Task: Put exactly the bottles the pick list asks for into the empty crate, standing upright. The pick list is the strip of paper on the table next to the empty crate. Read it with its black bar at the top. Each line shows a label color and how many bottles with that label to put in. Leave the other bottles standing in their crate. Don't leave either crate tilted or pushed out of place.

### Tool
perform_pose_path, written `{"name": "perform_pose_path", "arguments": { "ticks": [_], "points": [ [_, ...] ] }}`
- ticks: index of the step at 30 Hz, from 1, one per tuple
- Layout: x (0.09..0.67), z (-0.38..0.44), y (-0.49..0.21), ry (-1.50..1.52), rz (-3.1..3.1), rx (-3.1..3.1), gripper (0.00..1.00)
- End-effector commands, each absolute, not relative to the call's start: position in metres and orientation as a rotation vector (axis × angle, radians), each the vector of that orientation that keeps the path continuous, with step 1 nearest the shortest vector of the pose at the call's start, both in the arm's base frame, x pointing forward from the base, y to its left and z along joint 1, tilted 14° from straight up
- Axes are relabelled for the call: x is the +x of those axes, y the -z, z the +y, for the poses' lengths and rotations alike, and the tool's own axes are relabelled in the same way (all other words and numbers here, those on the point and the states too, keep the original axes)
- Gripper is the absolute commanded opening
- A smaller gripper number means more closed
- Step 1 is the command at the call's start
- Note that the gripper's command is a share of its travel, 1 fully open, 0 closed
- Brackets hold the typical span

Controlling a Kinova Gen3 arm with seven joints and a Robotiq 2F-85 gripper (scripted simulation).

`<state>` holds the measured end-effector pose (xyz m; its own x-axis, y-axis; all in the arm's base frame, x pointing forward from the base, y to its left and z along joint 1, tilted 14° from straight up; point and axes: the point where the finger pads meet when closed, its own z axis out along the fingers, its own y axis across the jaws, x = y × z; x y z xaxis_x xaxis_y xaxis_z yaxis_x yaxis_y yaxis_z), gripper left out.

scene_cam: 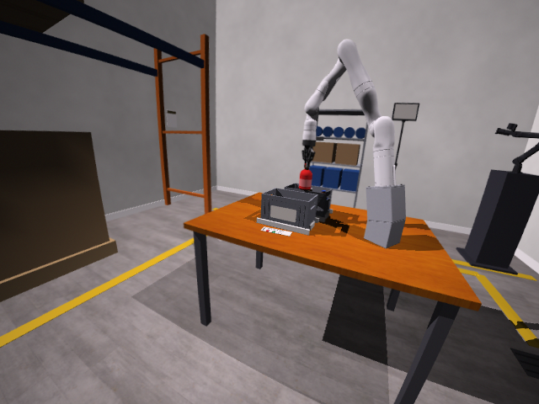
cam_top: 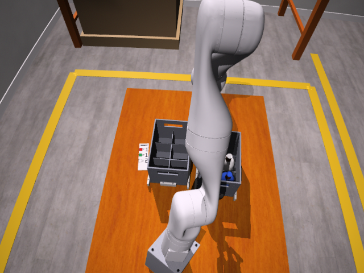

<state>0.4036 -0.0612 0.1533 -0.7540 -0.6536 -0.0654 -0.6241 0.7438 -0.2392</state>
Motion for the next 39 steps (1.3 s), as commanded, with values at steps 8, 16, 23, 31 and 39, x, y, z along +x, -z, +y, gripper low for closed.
{"name": "perform_pose_path", "arguments": {
  "ticks": [8, 16, 23, 31, 39],
  "points": [
    [0.396, -0.044, -0.150, 0.307, 2.795, -1.030, 0.10],
    [0.390, -0.034, -0.147, 0.307, 2.795, -1.030, 0.10],
    [0.384, -0.022, -0.144, 0.307, 2.795, -1.030, 0.10],
    [0.377, -0.008, -0.140, 0.307, 2.795, -1.030, 0.10],
    [0.372, 0.003, -0.138, 0.307, 2.795, -1.030, 0.10]
  ]
}}
